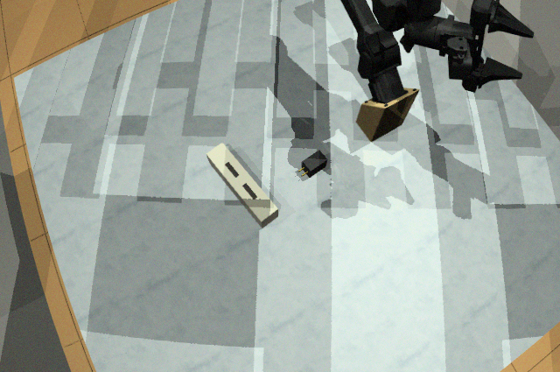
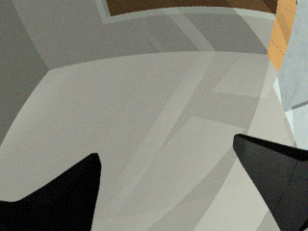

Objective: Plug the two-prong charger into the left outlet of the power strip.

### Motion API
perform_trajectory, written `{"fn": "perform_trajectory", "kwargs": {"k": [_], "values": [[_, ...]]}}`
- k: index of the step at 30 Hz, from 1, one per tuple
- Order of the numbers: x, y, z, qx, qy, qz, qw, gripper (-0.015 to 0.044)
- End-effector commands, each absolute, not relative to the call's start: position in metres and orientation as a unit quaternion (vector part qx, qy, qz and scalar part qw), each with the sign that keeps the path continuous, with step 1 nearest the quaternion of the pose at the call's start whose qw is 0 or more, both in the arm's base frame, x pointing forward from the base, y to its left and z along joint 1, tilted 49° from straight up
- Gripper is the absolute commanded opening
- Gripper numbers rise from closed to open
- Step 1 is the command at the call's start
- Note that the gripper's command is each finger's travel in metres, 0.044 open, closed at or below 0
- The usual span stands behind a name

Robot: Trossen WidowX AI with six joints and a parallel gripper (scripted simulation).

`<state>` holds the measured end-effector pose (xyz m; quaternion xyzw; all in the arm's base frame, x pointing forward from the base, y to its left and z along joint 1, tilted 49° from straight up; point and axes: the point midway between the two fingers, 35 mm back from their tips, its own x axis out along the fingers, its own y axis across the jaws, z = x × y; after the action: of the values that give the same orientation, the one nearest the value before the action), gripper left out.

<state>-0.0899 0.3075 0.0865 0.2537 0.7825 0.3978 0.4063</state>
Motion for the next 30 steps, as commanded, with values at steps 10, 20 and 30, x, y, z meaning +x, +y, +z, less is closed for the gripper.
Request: {"fn": "perform_trajectory", "kwargs": {"k": [10, 20, 30], "values": [[-0.025, 0.317, 0.053, 0.268, 0.739, 0.335, 0.519, 0.0440], [0.034, 0.307, 0.019, 0.243, 0.701, 0.251, 0.622, 0.0440], [0.084, 0.278, -0.012, 0.189, 0.671, 0.165, 0.697, 0.0440]]}}
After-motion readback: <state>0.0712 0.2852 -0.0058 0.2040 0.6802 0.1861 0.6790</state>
